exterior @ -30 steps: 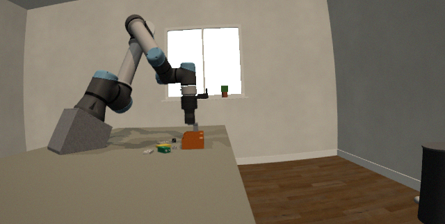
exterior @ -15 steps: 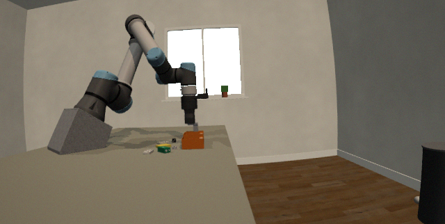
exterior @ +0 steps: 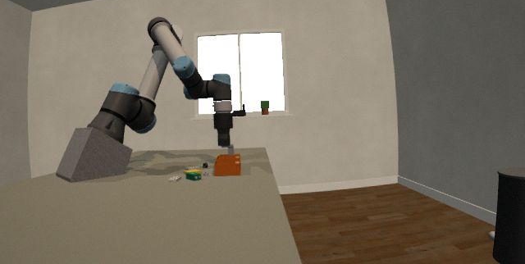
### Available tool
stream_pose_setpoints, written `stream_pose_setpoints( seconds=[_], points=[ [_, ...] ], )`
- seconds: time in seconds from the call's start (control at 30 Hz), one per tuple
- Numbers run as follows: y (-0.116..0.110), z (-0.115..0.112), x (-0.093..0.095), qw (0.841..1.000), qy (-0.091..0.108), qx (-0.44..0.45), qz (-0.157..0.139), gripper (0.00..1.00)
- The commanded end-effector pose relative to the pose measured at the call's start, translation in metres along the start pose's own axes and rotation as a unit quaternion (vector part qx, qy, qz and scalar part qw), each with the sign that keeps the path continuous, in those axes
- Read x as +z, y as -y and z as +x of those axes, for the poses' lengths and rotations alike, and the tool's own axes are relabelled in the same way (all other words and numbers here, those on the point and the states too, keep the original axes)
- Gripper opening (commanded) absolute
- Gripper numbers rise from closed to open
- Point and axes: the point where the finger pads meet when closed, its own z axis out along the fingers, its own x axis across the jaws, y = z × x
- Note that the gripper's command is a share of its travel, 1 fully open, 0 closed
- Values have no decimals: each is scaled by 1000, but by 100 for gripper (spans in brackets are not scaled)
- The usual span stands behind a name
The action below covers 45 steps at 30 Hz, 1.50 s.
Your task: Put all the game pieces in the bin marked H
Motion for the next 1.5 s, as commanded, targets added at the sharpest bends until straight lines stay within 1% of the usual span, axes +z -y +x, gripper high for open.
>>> stream_pose_setpoints(
  seconds=[0.0,0.2,0.4,0.9,1.03,1.3,1.47],
  points=[
    [0,0,0,1000,0,0,1,31],
    [0,0,0,1000,0,0,1,31],
    [0,0,-6,1000,0,0,1,31],
    [0,0,-26,1000,0,0,1,31],
    [0,0,-28,1000,0,0,1,31],
    [0,0,-60,1000,0,0,1,31],
    [0,0,-60,1000,0,0,1,31]
  ],
)
